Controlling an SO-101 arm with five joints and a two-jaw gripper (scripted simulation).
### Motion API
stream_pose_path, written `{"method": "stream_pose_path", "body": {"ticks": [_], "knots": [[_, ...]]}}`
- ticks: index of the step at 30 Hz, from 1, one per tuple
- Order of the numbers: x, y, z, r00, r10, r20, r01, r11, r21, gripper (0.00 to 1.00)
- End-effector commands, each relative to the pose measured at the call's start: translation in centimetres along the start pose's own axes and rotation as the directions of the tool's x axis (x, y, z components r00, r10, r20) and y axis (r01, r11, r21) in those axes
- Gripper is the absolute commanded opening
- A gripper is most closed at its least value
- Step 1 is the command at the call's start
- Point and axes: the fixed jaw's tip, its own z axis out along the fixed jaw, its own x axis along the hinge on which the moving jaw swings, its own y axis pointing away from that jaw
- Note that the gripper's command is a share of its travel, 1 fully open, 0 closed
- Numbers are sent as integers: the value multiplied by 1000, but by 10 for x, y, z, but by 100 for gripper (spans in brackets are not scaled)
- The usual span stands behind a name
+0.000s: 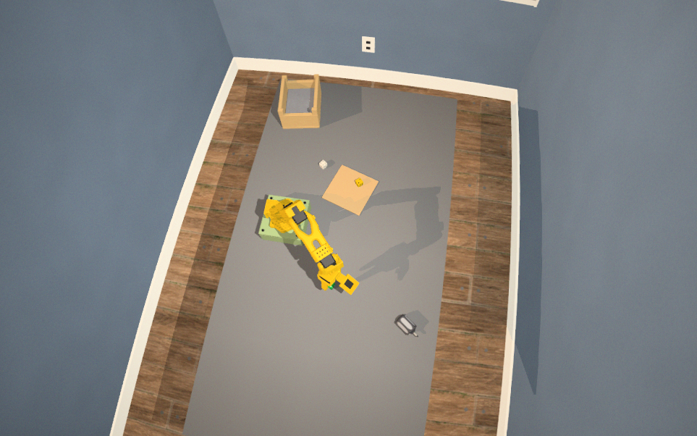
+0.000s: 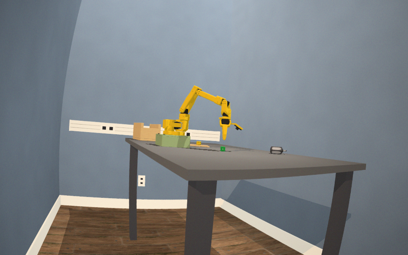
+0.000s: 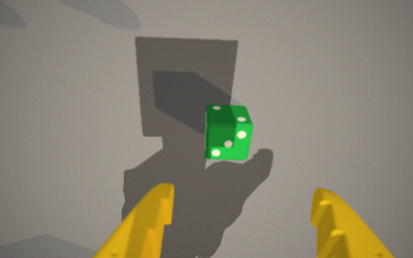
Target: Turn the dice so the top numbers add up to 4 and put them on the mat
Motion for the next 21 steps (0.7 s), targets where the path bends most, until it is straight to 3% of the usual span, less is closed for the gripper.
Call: {"method": "stream_pose_path", "body": {"ticks": [1,21], "knots": [[4,-1,9,1000,-2,-21,2,1000,-10,28],[5,-1,39,1000,-2,-21,2,1000,-10,28]]}}
